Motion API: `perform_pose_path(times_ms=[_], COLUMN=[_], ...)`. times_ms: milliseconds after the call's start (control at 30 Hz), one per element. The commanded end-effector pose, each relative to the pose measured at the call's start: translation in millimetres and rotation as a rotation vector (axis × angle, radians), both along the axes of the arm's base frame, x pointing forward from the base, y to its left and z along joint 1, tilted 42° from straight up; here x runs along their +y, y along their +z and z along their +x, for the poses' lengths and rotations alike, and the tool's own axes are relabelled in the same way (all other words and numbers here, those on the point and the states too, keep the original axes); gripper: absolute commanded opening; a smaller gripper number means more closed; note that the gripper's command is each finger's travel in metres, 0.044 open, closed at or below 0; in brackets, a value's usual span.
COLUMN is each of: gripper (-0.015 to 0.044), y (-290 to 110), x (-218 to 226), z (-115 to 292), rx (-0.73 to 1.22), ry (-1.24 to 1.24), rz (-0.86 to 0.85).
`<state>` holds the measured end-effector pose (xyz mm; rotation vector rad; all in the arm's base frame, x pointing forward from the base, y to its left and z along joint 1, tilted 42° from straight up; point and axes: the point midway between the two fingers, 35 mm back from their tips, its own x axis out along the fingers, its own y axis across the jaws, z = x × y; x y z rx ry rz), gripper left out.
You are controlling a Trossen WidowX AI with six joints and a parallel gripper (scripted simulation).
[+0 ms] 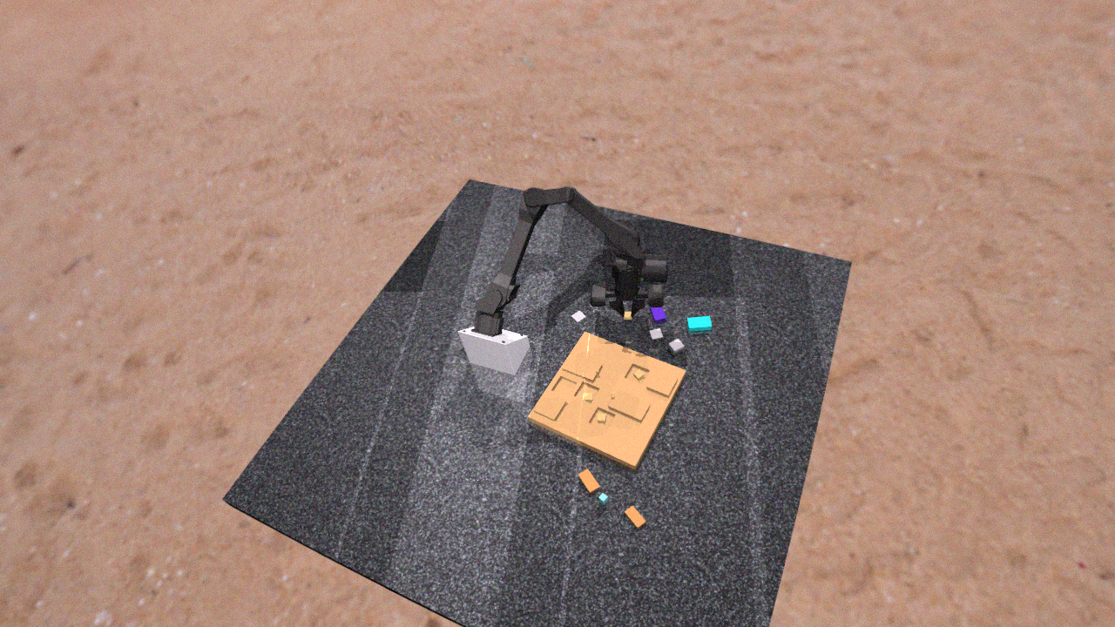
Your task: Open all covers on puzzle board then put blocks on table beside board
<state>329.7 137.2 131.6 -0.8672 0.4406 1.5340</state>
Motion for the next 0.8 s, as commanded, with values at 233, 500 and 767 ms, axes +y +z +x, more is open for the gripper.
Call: perform_pose_path(times_ms=[233, 500, 767], gripper=[0.0080, 0.0080, 0.0080], y=[-14.6, -23.8, -32.7], x=[11.0, 20.0, 29.1], z=[-1.6, -2.4, -3.9], rx=[0.010, 0.010, 0.011], ry=[-0.005, -0.005, -0.005], rz=[-0.002, 0.000, 0.002])
